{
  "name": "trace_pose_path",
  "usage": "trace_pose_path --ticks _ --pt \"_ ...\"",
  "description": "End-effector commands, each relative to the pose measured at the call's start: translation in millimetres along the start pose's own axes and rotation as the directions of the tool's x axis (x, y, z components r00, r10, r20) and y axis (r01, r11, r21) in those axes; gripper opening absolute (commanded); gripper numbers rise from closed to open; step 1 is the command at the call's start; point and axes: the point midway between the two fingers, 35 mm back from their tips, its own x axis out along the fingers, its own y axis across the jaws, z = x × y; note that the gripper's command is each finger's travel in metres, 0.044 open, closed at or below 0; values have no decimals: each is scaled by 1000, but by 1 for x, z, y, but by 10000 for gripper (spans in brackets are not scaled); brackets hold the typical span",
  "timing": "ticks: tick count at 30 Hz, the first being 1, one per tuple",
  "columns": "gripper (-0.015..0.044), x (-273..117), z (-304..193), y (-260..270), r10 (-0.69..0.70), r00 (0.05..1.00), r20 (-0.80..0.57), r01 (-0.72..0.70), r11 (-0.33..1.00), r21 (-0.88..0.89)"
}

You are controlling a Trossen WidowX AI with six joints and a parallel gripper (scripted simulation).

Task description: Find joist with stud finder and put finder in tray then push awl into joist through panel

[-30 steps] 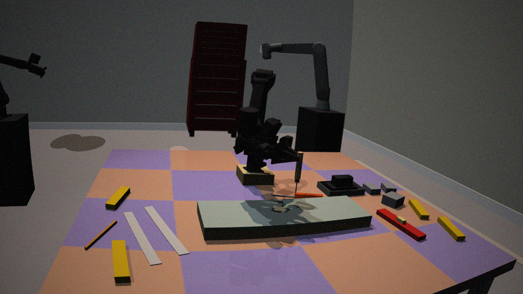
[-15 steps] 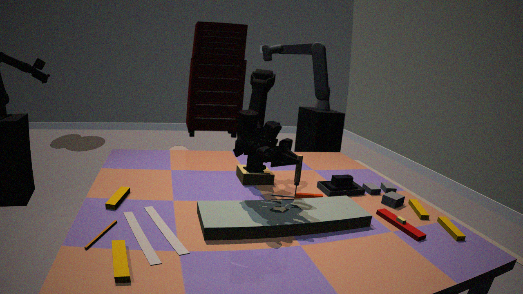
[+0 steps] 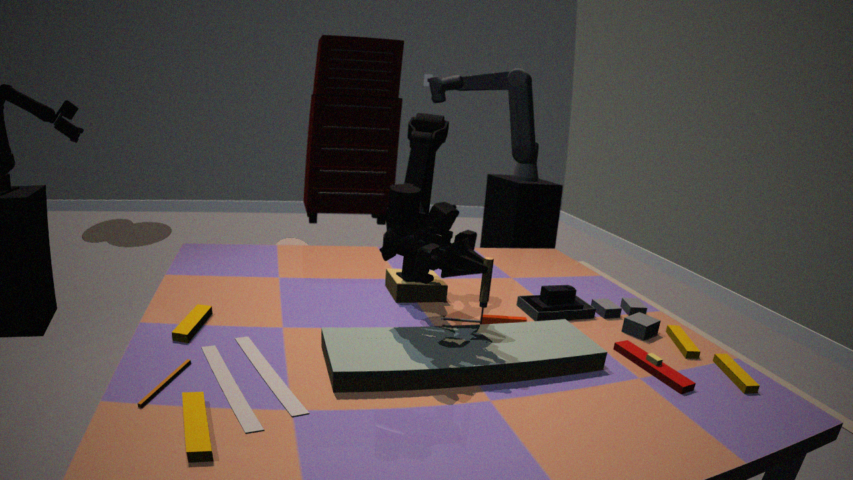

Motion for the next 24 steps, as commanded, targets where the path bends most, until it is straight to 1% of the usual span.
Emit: trace_pose_path --ticks 1,24 --pt "0 0 -3 0 2 1000 1 -2 1000 -6" --pt "0 1 -16 1 2 1000 1 -2 1000 -5"
